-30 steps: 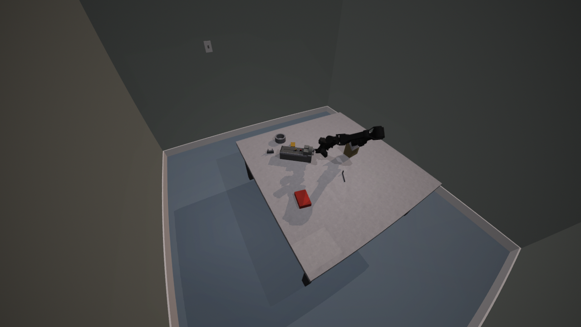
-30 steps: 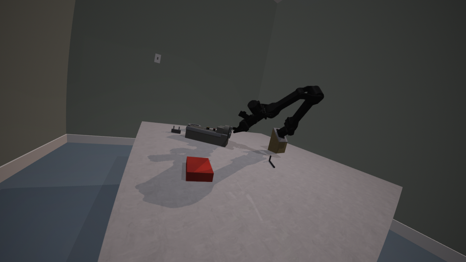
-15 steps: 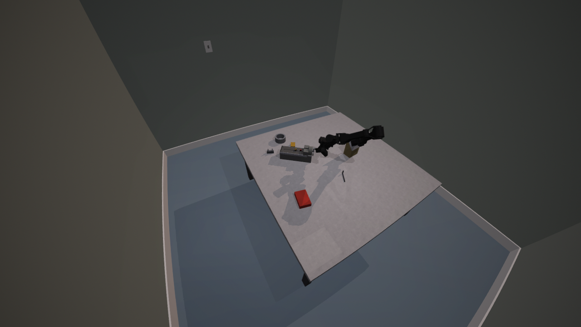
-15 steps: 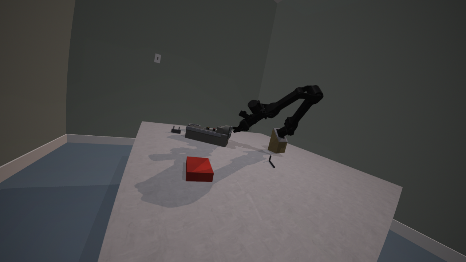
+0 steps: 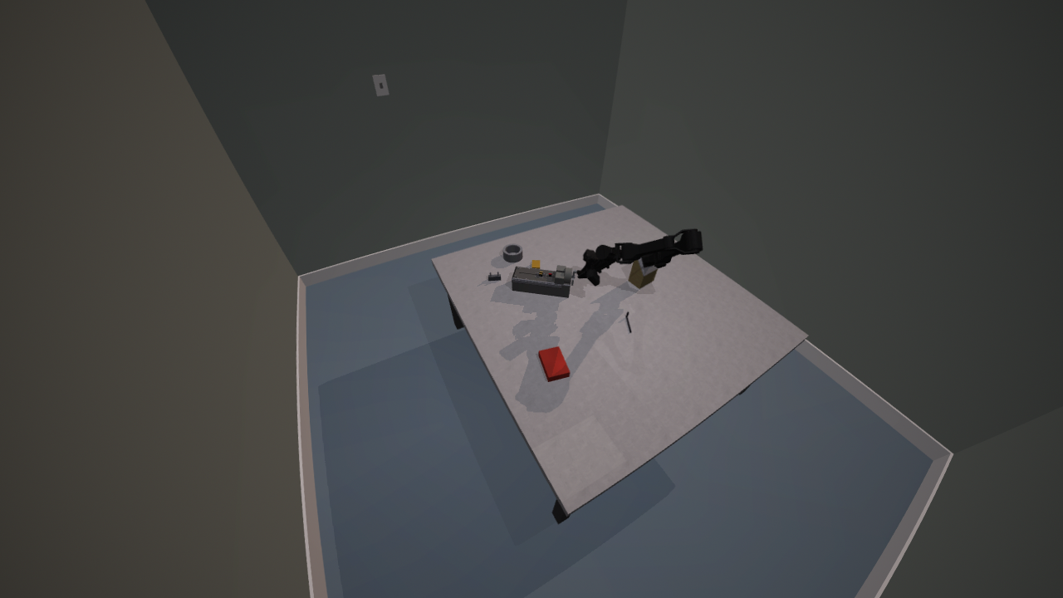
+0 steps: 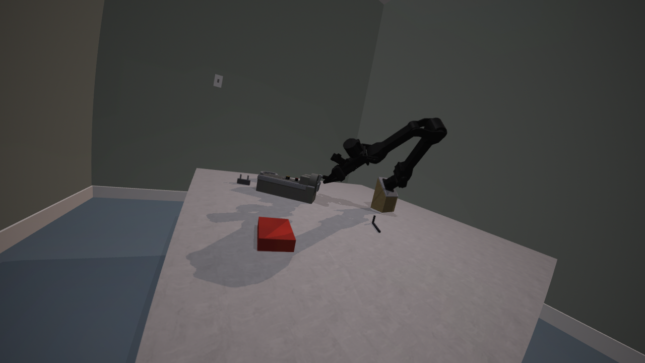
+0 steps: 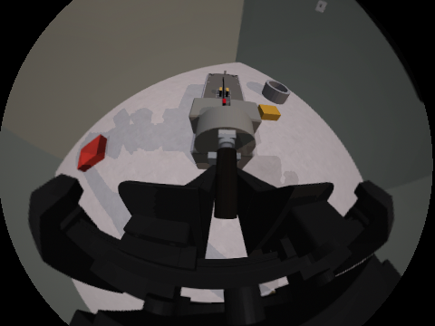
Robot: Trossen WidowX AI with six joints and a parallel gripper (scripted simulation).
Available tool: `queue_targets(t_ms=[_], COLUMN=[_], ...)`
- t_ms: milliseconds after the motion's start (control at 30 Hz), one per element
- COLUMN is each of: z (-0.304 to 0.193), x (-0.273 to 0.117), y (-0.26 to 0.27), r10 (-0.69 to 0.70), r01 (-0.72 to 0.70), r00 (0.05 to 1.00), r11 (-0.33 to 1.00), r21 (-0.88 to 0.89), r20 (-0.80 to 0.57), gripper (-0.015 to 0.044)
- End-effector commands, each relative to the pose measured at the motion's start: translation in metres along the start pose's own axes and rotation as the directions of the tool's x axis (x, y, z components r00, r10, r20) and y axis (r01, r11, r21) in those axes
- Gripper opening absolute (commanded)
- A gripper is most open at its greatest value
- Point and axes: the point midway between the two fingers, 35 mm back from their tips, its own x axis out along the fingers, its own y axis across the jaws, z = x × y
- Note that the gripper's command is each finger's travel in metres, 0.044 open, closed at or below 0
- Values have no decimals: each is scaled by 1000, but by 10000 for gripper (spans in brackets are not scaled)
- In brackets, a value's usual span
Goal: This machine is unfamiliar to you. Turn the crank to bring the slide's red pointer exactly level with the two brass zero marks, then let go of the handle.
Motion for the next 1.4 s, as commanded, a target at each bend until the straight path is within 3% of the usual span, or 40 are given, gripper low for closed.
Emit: queue_targets(t_ms=[0, 1367], z=[0, -3], x=[-1, 2], y=[-9, -18], r10=[-23, -24], r01=[23, 24], r00=[1000, 1000], r11=[1000, 1000], r21=[12, 12], r20=[7, 7], gripper=[0, 0])
